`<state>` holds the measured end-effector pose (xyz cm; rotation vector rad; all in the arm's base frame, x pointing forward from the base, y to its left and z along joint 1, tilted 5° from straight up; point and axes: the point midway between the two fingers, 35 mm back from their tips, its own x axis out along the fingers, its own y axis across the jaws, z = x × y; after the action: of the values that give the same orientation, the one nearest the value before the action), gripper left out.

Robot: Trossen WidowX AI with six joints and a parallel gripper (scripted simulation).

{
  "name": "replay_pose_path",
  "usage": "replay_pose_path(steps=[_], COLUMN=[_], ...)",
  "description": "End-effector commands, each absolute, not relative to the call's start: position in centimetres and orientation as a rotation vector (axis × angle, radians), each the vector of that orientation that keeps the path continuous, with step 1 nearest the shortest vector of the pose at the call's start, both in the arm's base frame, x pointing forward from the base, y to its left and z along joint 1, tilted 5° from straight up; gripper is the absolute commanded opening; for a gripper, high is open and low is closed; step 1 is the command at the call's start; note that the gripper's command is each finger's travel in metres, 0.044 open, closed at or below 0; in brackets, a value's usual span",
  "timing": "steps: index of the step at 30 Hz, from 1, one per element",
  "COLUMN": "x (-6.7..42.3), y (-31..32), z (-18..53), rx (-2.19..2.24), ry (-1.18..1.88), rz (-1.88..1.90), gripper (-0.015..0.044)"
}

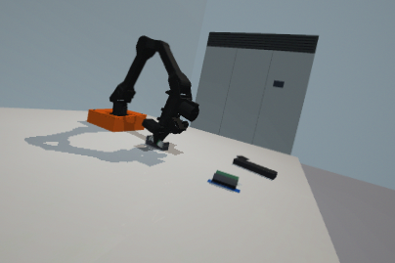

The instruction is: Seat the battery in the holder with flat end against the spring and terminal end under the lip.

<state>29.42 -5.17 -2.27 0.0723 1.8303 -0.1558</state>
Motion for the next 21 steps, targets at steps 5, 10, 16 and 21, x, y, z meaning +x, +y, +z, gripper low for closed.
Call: replay_pose_path(steps=[5, 10, 16, 21], x=[29.94, 29.83, 29.69, 29.57], y=[-5.25, -5.24, -5.23, -5.22], z=[-2.34, -2.37, -2.42, -2.47], rx=[0.064, 0.062, 0.059, 0.056], ry=[1.763, 1.74, 1.712, 1.69], rz=[-0.153, -0.152, -0.152, -0.152], gripper=[0.0079, 0.0079, 0.0079, 0.0079])
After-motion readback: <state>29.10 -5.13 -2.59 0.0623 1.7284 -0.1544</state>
